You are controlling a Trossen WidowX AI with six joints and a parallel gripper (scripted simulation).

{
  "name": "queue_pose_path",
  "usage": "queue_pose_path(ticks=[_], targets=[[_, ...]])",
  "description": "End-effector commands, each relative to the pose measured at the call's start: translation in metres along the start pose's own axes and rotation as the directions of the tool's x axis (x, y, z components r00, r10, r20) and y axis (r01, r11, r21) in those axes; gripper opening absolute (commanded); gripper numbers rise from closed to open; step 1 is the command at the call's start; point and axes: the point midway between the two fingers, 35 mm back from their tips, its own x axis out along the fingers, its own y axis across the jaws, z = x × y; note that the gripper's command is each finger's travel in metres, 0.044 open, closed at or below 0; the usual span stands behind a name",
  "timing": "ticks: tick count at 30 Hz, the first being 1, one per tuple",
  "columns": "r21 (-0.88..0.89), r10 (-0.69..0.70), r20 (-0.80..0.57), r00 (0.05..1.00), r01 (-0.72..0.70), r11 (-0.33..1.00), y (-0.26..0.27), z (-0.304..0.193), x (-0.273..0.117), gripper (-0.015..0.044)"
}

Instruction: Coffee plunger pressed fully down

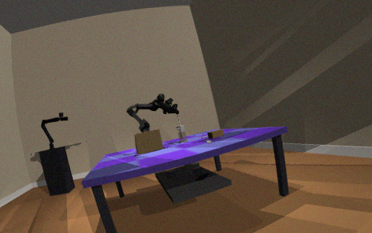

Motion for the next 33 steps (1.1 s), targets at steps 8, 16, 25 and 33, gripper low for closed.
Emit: queue_pose_path(ticks=[8, 16, 25, 33], targets=[[0.005, -0.002, -0.001, 1.0, 0.002, 1.0, -0.001, -0.003, 0.003, 0.0127], [0.003, -0.004, -0.004, 1.0, 0.004, 1.0, -0.004, -0.013, 0.011, 0.0127], [0.003, -0.005, -0.006, 1.0, 0.005, 1.0, -0.006, -0.024, 0.021, 0.0127], [0.002, -0.006, -0.007, 1.0, 0.006, 1.0, -0.007, -0.035, 0.029, 0.0127]])
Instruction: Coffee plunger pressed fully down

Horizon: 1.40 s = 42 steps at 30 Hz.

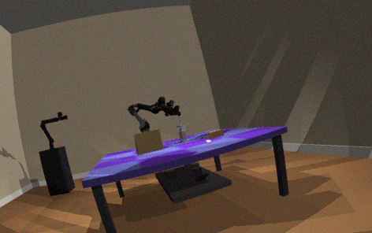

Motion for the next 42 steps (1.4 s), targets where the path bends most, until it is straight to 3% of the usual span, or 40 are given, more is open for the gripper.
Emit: queue_pose_path(ticks=[1, 42], targets=[[0.035, 0.001, -0.043, 0.999, 0.001, 0.999, -0.003, -0.025, 0.008, 0.0127], [0.039, 0.007, -0.032, 0.999, -0.006, 0.999, -0.001, -0.059, 0.05, 0.0127]])
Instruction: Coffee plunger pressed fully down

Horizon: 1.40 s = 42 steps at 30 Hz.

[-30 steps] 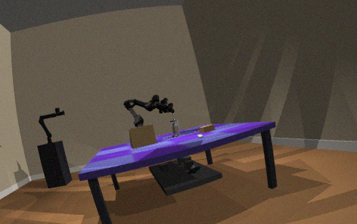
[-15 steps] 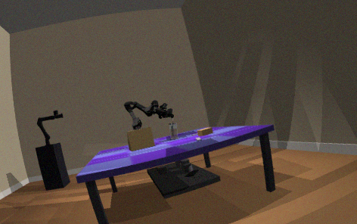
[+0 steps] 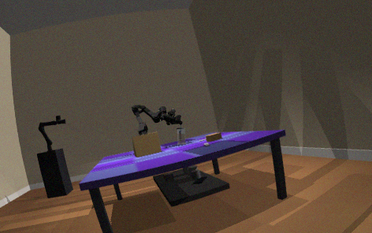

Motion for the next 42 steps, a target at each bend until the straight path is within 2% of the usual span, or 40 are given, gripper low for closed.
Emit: queue_pose_path(ticks=[1, 42], targets=[[0.038, 0.013, -0.054, 0.998, -0.011, 0.999, 0.0012, -0.0171, 0.0058, 0.0127], [0.037, 0.013, -0.054, 0.998, -0.011, 0.999, -0.0033, -0.0114, 0.0127, 0.0127]])
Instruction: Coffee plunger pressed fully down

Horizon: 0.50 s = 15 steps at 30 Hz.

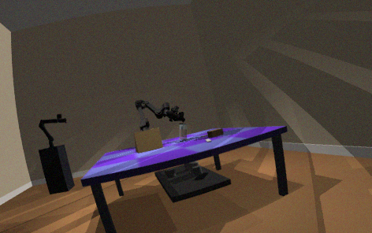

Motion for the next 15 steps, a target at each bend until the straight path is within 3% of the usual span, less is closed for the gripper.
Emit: queue_pose_path(ticks=[1, 15], targets=[[0.012, 0.003, -0.015, 1.0, -0.003, 1.0, 0.0, -0.0032, 0.0016, 0.0127], [0.002, 0.001, -0.001, 1.0, -0.001, 1.0, -0.0004, 0.0002, 0.0007, 0.0127]])
